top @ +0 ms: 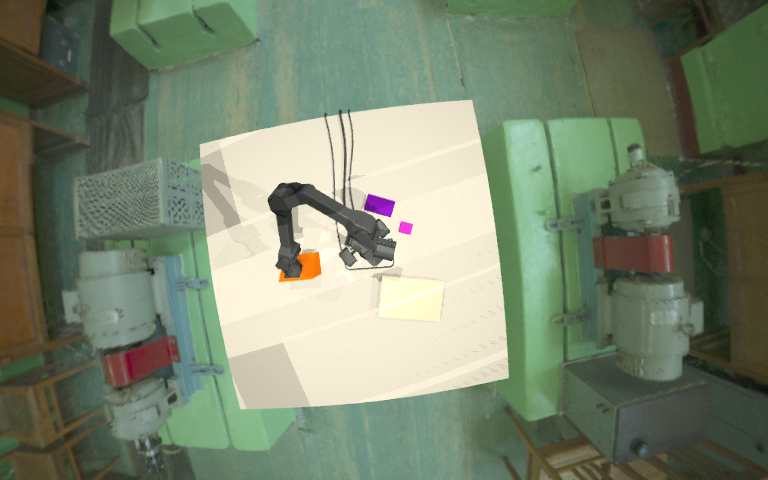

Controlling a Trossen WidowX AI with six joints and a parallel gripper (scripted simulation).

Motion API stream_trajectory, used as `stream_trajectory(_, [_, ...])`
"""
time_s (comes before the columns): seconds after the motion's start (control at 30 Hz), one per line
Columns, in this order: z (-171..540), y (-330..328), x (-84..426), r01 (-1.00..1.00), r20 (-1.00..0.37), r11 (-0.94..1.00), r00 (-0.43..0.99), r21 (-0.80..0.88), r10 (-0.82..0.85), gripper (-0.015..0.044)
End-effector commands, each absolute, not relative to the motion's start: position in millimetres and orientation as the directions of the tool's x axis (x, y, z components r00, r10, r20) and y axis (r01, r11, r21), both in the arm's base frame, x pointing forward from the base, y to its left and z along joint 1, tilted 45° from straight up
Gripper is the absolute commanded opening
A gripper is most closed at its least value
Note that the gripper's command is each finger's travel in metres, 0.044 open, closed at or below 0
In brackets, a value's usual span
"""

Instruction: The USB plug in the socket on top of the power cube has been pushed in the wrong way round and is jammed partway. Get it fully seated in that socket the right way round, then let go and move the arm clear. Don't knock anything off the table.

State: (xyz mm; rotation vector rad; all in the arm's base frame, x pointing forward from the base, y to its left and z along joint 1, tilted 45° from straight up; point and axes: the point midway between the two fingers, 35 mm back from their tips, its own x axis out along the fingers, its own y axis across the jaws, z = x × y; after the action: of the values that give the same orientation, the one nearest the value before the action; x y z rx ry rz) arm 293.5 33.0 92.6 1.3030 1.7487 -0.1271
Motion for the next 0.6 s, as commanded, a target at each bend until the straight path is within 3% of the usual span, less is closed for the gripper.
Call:
stream_trajectory(0.0, [92.4,33.1,293.3,0.744,-0.709,0.482,-0.016,0.463,0.705,0.0])
stream_trajectory(0.57, [92.4,33.1,293.3,0.384,-0.709,0.659,-0.016,0.647,0.705,0.0])
